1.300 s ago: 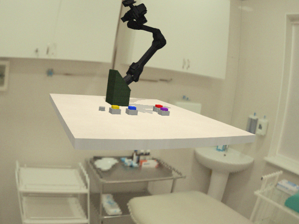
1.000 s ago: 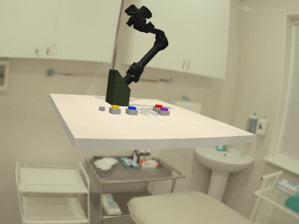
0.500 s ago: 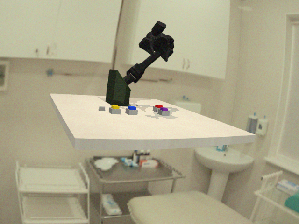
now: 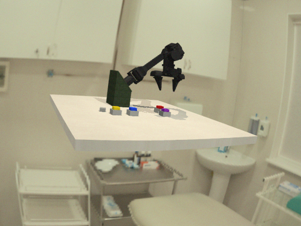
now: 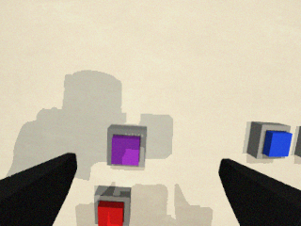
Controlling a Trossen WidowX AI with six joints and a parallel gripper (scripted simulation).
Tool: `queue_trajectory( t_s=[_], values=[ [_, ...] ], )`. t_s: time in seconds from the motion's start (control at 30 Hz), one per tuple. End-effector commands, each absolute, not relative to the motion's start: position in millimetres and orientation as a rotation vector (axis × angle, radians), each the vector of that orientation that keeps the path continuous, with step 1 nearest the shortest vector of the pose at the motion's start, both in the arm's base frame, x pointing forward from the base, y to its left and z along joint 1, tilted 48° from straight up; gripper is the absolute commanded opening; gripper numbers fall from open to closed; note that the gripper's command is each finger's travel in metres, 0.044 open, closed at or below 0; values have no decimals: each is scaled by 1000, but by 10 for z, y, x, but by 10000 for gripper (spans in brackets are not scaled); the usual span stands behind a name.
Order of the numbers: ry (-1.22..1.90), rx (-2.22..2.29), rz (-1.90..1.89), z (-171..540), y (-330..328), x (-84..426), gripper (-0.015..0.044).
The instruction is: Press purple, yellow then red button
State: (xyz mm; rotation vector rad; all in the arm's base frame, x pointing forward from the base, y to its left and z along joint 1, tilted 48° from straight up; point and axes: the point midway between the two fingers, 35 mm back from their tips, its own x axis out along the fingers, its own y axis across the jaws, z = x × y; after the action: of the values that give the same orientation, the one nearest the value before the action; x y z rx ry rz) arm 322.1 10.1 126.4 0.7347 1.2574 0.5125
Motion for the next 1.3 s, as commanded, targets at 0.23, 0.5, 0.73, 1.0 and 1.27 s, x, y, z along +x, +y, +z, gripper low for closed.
queue_trajectory(
  t_s=[0.23,0.5,0.73,1.0,1.27],
  values=[
    [1388,714,562,1069,674,3039,295],
    [1387,717,565,927,847,3048,85],
    [1387,717,565,927,847,3048,20],
    [1387,717,565,888,887,3057,20],
    [1387,717,565,800,982,3074,20]
  ],
)
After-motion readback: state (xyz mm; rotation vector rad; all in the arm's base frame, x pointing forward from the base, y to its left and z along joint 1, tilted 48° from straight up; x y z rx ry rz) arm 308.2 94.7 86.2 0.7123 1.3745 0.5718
